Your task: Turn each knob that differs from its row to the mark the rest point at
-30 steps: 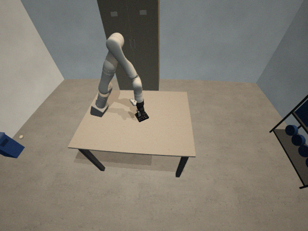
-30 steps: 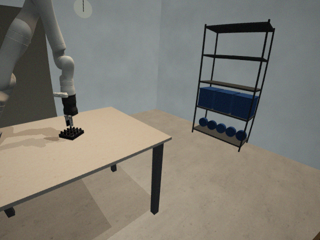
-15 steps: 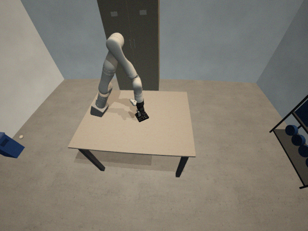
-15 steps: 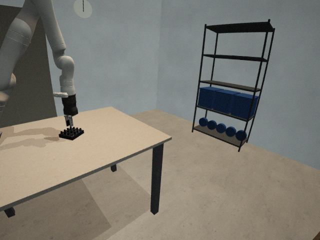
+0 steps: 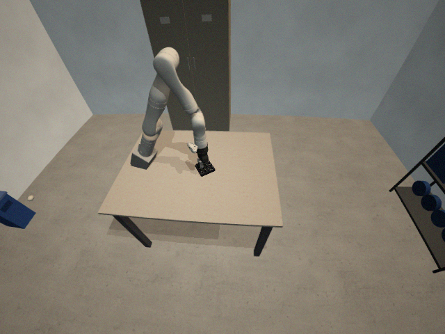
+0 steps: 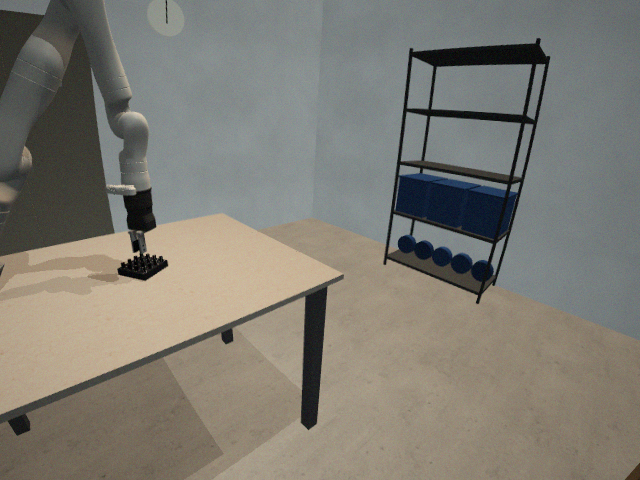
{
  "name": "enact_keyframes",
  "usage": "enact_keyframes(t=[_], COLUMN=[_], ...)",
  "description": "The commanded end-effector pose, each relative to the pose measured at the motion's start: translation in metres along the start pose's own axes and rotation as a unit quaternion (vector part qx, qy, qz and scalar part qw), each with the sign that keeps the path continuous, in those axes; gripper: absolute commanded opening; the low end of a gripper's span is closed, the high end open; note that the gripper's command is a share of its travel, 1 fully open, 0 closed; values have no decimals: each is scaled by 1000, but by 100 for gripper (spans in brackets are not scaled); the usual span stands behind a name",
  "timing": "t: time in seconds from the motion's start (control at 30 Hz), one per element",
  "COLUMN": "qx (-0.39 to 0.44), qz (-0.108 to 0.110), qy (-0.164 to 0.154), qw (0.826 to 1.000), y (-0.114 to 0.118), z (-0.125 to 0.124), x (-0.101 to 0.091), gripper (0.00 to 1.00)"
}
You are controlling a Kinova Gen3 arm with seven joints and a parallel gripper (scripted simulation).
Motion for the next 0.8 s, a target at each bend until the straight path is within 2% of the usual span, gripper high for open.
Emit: enact_keyframes(t=[0.0, 0.77], qx=[0, 0], qz=[-1, -1], qy=[0, 0], qw=[1000, 1000], y=[0, 0], z=[0, 0], x=[0, 7], gripper=[46, 46])
Point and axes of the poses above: the point where the finger pads meet when closed, its own x axis out along the fingers, its own y axis across the jaws, z = x × y, the point moved 3 cm from there along -x, back along the fingers, and after that the axes turned 13 degrees about -x, right-handed, at the moved point
